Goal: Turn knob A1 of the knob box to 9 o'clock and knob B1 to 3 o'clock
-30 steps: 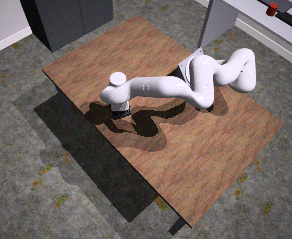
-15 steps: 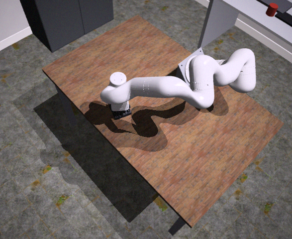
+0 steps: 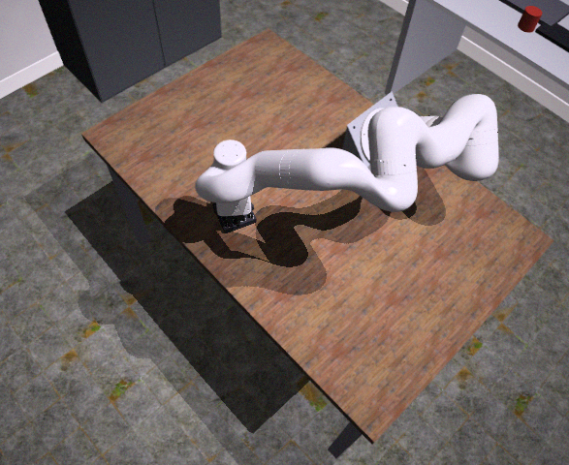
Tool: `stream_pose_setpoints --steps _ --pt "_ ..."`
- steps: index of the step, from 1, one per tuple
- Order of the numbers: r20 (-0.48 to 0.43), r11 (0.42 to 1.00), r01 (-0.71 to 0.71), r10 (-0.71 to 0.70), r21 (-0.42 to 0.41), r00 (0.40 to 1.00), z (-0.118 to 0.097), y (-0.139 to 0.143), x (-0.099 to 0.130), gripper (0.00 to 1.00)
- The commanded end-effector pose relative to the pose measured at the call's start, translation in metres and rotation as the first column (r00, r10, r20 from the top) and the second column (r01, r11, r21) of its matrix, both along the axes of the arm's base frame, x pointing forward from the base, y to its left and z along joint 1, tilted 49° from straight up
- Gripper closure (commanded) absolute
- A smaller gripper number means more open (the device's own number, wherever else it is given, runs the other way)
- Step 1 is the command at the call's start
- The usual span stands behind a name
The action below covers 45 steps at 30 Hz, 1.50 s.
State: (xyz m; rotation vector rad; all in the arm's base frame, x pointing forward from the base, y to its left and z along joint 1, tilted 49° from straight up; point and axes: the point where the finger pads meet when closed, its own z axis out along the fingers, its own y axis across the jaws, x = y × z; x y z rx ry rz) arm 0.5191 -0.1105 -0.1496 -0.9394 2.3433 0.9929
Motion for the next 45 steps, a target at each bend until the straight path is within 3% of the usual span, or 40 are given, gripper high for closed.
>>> stream_pose_setpoints --steps 1,9,10,45 --pt "0.001 1.0 0.001 -0.001 -0.001 1.0 0.0005 -0.0009 0.0007 0.81" --pt "0.001 1.0 0.001 -0.001 -0.001 1.0 0.0005 -0.0009 0.0007 0.81" --pt "0.001 1.0 0.001 -0.001 -0.001 1.0 0.0005 -0.0009 0.0007 0.92" --pt "-0.001 1.0 0.003 -0.003 -0.001 1.0 0.0005 -0.0009 0.0007 0.92"
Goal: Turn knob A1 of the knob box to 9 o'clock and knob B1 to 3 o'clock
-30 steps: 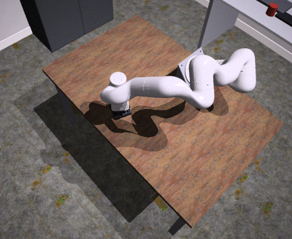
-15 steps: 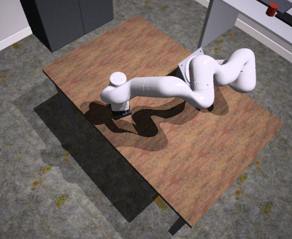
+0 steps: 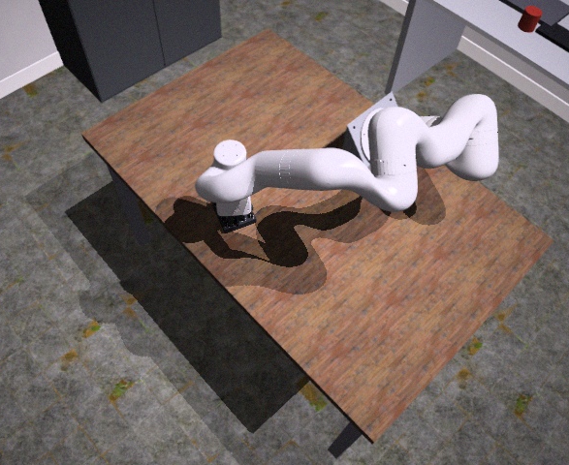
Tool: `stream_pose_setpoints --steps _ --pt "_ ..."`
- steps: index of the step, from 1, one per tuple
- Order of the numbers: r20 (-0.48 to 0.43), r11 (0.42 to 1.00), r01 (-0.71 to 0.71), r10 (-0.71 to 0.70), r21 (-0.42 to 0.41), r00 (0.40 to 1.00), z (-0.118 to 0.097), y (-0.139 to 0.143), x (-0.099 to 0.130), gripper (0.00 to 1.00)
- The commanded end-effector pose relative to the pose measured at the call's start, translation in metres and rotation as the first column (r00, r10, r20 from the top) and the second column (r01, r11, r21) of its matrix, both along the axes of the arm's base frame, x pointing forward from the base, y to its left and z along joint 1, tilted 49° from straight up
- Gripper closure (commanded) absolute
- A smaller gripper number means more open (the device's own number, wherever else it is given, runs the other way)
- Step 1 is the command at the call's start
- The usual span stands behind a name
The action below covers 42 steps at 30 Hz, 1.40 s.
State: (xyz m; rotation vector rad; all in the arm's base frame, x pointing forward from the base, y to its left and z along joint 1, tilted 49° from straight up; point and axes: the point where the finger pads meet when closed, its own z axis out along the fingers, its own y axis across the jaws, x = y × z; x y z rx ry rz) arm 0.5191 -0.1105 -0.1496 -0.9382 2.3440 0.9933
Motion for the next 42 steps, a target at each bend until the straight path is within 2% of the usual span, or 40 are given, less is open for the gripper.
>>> stream_pose_setpoints --steps 1,13,22,28,30,42 --pt "-0.002 1.0 0.004 -0.004 0.0 1.0 0.0005 -0.0009 0.0007 0.92" --pt "-0.065 0.998 0.059 -0.058 0.008 0.996 0.0005 -0.0009 0.0007 0.92" --pt "-0.196 0.985 0.174 -0.168 0.013 0.966 0.0005 -0.0009 0.0007 0.92" --pt "-0.308 0.962 0.273 -0.258 0.005 0.916 0.0005 -0.0009 0.0007 0.92" --pt "-0.308 0.962 0.273 -0.258 0.005 0.916 0.0005 -0.0009 0.0007 0.92" --pt "-0.517 0.887 0.459 -0.415 -0.047 0.749 0.0005 -0.0009 0.0007 0.92"
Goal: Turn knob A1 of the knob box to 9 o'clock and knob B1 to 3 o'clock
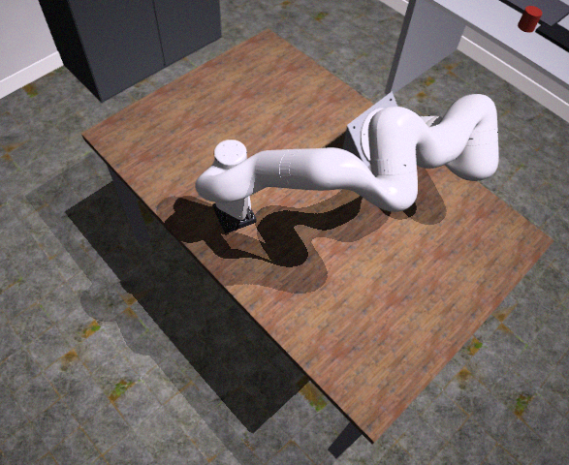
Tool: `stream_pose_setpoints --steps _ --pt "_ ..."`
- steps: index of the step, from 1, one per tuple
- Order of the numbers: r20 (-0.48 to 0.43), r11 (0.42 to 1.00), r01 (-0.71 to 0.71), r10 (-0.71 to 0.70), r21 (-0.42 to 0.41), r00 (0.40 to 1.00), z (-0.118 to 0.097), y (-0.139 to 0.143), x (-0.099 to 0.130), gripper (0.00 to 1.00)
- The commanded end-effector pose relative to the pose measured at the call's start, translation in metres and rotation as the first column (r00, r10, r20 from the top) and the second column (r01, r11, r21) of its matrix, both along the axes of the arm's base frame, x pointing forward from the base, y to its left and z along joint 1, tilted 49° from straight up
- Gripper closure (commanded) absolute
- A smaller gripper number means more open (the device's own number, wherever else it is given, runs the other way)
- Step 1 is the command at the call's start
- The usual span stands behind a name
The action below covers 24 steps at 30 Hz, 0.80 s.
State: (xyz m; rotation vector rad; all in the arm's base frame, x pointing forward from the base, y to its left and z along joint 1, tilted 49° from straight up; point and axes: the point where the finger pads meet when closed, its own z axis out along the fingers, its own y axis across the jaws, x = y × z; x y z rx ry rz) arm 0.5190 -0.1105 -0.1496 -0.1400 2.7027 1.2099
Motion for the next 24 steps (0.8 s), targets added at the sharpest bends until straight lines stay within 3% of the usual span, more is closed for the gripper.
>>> stream_pose_setpoints --steps 1,14,24 --pt "-0.075 0.998 0.06 -0.06 0.009 0.995 0.0005 -0.0009 0.0007 0.92" --pt "-0.207 0.984 0.177 -0.17 0.014 0.964 0.0005 -0.0009 0.0007 0.92" --pt "-0.236 0.979 0.203 -0.194 0.013 0.952 0.0005 -0.0009 0.0007 0.92"
